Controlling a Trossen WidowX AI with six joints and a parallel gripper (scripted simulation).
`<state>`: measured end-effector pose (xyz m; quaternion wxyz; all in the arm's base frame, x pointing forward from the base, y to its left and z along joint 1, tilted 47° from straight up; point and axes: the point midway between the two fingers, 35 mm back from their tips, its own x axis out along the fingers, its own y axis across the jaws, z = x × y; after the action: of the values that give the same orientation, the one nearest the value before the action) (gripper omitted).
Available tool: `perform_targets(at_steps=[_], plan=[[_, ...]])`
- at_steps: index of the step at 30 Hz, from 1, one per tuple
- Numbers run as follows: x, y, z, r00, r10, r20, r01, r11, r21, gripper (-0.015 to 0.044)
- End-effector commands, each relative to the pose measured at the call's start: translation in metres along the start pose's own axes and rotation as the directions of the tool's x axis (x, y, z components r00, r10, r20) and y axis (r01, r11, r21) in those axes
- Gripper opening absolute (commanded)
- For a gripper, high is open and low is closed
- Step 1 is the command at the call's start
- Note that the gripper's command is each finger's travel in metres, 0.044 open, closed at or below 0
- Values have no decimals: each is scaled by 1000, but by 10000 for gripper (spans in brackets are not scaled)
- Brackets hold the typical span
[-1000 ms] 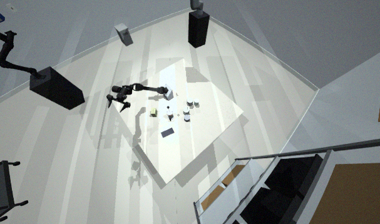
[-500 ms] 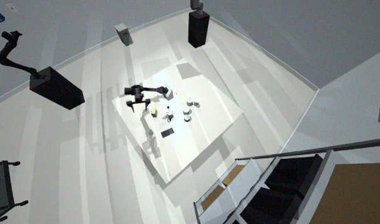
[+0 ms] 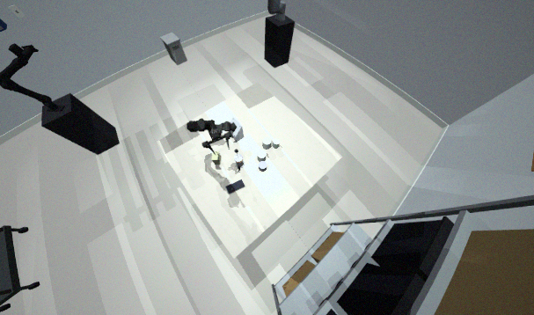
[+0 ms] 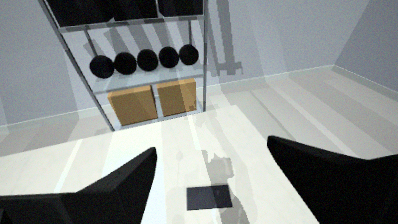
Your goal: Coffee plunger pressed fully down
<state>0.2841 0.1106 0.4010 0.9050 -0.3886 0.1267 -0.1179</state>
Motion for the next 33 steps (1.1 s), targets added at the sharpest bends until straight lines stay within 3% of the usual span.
perform_targets(at_steps=[1, 11, 20, 33], plan=[[-6, 56, -46, 992, 14, -128, -10, 999, 31, 440], [-27, 99, -101, 984, -51, -174, 59, 997, 46, 440], [-46, 113, -129, 990, -121, -66, 124, 991, 51, 440], [-18, 115, -180, 969, -217, -116, 231, 964, 134, 440]])
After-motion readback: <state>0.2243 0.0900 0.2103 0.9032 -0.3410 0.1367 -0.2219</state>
